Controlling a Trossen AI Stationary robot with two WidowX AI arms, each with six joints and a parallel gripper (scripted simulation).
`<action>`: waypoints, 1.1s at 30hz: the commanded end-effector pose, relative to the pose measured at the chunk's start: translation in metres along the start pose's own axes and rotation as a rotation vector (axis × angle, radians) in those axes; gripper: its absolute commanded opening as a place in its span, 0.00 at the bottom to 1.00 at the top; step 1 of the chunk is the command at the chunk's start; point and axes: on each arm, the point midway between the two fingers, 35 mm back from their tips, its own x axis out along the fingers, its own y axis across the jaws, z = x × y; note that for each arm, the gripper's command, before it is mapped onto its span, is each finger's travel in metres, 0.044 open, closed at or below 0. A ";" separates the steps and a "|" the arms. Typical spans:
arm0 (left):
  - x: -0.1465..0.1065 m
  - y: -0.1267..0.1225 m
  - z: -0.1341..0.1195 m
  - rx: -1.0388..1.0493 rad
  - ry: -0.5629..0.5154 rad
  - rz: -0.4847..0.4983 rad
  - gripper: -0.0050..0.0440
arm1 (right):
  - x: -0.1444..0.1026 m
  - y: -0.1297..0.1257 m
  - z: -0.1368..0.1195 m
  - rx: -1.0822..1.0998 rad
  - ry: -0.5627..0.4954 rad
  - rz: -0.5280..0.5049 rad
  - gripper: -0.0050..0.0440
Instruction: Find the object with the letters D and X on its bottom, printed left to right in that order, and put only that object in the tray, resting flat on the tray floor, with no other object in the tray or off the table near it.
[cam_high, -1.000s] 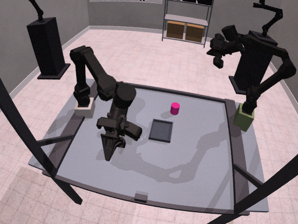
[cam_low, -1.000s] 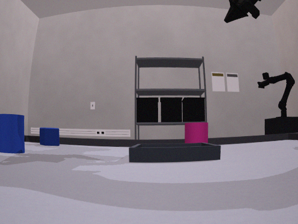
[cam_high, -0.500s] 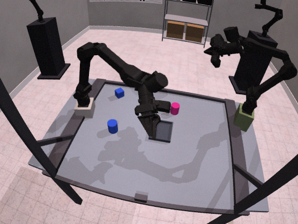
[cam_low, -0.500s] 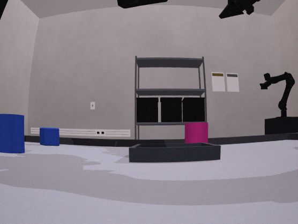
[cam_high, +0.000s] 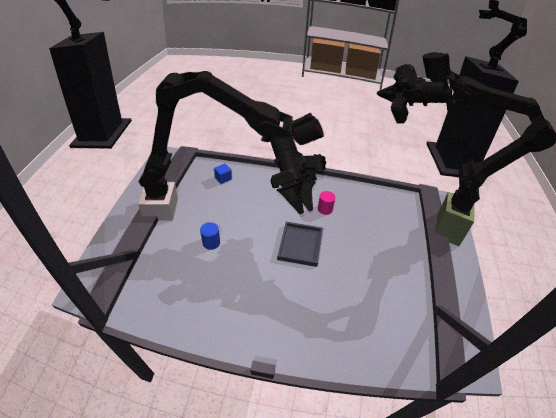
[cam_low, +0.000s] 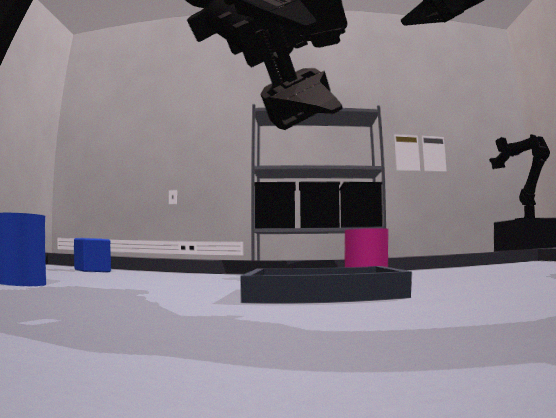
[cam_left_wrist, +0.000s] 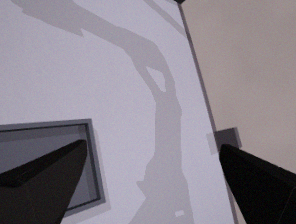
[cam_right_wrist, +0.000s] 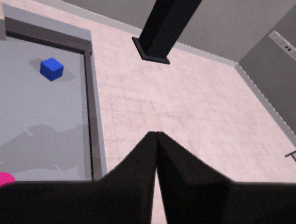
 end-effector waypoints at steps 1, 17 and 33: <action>-0.015 0.025 -0.002 0.053 0.013 0.041 0.92 | -0.003 -0.002 0.003 0.031 -0.034 -0.005 0.00; -0.118 0.152 -0.068 0.263 0.081 0.206 0.92 | -0.006 -0.003 0.016 0.169 -0.180 0.007 0.00; -0.213 0.207 -0.172 0.451 0.140 0.225 0.92 | -0.014 -0.004 0.028 0.295 -0.327 0.032 0.00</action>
